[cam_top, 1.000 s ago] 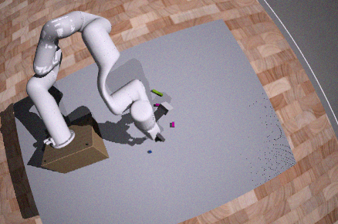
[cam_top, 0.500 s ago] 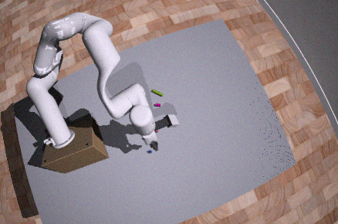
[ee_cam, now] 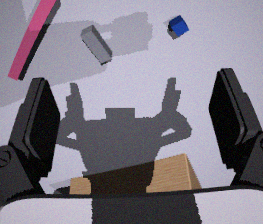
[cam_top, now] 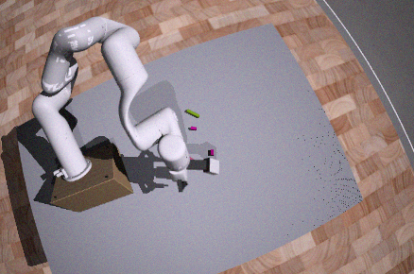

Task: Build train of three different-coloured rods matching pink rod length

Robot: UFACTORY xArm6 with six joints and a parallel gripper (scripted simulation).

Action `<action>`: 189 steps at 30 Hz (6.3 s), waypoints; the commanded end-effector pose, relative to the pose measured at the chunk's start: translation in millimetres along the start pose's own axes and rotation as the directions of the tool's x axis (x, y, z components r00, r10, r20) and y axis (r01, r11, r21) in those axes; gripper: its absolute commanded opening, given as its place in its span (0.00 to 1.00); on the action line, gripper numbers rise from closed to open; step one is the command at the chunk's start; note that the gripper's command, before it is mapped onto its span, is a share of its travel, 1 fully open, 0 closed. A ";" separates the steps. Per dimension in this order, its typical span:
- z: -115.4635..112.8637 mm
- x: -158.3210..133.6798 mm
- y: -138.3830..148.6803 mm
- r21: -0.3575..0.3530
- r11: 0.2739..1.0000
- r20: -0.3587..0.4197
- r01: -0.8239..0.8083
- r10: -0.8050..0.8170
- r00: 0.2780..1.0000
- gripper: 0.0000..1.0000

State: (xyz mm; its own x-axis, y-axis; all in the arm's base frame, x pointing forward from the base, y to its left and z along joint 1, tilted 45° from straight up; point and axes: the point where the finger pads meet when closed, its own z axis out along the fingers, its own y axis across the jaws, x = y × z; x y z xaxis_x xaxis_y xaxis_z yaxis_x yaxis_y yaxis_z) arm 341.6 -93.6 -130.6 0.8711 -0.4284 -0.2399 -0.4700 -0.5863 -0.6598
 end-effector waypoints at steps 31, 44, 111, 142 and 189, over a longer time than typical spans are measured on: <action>-1.4 -4.5 35.0 -0.006 0.595 0.006 -0.804 0.804 0.595 1.00; -1.4 -4.7 35.9 -0.007 0.575 0.006 -0.818 0.818 0.575 0.24; 30.0 -3.8 36.3 -0.009 0.575 0.007 -0.818 0.818 0.574 0.24; 50.8 -3.2 36.6 -0.009 0.575 0.007 -0.818 0.818 0.574 0.24; 50.8 -1.9 36.6 -0.009 0.575 0.007 -0.818 0.818 0.574 0.24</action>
State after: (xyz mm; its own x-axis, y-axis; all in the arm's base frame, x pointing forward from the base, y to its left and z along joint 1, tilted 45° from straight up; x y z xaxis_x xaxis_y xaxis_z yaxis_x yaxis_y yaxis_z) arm 328.5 -77.7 -190.8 0.1163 -0.7192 -0.6850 -0.9846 0.0069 -0.1744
